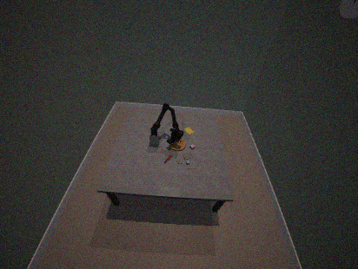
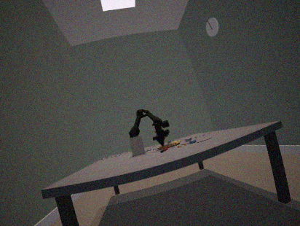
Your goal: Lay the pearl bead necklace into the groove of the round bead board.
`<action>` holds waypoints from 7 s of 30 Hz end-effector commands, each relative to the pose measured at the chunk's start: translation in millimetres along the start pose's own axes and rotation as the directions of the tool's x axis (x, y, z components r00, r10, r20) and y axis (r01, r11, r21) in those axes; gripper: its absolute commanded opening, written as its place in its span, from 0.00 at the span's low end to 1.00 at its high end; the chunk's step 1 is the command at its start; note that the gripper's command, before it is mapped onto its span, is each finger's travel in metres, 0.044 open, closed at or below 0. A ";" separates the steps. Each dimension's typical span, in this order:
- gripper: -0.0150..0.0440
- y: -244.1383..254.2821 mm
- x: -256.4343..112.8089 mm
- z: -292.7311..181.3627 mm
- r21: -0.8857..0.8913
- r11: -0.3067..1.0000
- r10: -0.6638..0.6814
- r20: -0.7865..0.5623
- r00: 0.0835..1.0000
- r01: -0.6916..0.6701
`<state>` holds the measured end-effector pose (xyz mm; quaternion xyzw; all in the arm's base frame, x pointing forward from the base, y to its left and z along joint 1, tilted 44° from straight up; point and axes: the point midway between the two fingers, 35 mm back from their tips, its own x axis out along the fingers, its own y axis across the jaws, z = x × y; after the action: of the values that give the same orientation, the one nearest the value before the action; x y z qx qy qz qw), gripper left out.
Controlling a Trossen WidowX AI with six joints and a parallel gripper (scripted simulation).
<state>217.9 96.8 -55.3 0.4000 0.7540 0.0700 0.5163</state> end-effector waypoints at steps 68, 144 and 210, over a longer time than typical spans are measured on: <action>0.78 -10.7 -28.4 1.7 -0.225 0.974 -0.001 -0.005 1.000 0.000; 0.25 -9.5 -0.3 5.1 -0.334 0.943 -0.001 0.001 1.000 0.001; 0.87 -18.9 -15.0 4.5 -0.353 0.936 -0.001 -0.005 1.000 -0.001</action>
<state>208.2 78.2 -60.5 0.3097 0.7355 0.1963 0.5697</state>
